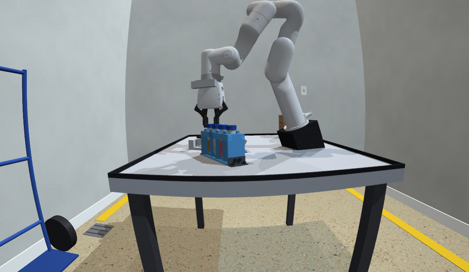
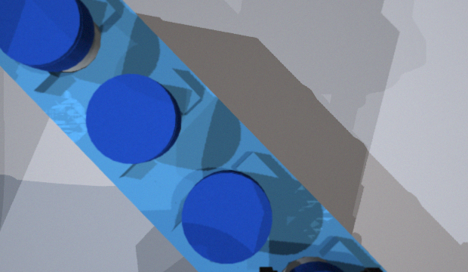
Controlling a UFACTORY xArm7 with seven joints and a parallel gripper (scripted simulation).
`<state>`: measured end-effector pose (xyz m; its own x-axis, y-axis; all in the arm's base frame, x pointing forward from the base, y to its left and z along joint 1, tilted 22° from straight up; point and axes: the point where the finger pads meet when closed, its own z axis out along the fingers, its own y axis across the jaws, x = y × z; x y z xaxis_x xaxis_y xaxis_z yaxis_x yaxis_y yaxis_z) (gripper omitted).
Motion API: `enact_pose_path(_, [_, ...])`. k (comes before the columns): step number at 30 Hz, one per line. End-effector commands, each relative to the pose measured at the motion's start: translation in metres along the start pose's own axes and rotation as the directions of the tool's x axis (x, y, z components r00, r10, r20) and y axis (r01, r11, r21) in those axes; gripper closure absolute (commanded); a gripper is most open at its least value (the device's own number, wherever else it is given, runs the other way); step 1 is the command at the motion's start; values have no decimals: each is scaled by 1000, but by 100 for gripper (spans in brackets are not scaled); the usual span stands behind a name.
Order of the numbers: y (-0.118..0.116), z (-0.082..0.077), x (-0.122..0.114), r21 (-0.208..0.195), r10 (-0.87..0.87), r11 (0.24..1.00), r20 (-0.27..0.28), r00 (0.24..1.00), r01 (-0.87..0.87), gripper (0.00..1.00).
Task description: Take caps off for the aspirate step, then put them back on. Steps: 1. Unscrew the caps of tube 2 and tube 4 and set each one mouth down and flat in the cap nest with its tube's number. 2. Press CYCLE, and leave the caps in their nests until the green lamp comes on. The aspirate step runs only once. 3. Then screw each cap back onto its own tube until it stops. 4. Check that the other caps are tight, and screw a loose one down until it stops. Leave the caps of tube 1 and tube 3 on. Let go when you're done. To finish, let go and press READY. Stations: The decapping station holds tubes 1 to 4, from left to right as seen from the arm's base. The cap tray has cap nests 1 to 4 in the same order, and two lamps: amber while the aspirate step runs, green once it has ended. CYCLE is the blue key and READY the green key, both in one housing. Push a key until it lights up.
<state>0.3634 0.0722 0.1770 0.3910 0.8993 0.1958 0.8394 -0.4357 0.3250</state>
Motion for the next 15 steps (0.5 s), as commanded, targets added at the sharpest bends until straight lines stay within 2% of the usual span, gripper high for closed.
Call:
enact_pose_path(1, [1, -1, 1, -2, 13, 1000, 7, 1000, -13, 54])
enact_pose_path(10, [1, -1, 1, -2, 13, 1000, 7, 1000, -13, 54])
enact_pose_path(11, [1, -1, 1, -1, -71, 998, 7, 997, 71, 54])
enact_pose_path(13, [1, -1, 1, -1, -71, 998, 7, 997, 71, 54])
enact_pose_path(15, [1, -1, 1, 0, -235, 972, 7, 972, 235, 54])
